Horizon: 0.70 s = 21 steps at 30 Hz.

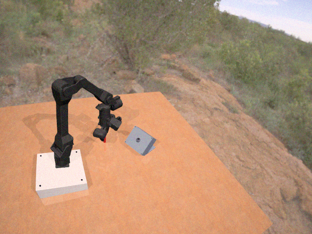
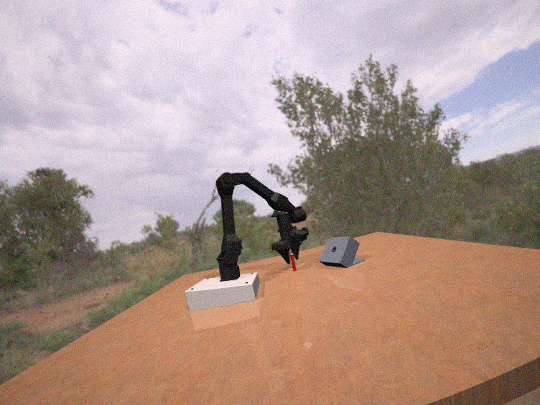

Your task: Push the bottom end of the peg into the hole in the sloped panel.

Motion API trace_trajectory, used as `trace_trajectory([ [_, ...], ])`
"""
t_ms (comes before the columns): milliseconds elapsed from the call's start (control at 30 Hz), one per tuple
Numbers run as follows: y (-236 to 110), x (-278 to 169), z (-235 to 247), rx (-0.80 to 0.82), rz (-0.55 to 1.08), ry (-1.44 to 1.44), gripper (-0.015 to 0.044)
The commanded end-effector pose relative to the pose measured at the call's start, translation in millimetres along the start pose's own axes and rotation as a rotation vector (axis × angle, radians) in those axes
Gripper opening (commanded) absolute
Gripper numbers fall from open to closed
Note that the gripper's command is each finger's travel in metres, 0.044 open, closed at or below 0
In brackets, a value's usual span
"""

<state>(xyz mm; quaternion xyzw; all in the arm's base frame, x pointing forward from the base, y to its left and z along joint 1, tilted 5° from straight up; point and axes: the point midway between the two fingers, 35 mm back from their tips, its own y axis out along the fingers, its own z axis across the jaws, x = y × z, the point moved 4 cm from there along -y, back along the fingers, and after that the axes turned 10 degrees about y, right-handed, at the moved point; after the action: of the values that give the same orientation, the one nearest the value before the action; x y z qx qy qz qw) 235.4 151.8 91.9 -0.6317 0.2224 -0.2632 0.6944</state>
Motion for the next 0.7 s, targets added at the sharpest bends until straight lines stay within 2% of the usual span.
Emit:
trace_trajectory([
  [0, -0.3, 0.0, 0.0, 0.0, 0.0, 0.0, 0.0256],
  [267, -0.3, 0.0, 0.0, 0.0, 0.0, 0.0, 0.0046],
  [500, -0.3, 0.0, 0.0, 0.0, 0.0, 0.0, 0.0],
  [667, -10.3, 0.5, 1.3, 0.001, 0.001, 0.0, 0.0],
])
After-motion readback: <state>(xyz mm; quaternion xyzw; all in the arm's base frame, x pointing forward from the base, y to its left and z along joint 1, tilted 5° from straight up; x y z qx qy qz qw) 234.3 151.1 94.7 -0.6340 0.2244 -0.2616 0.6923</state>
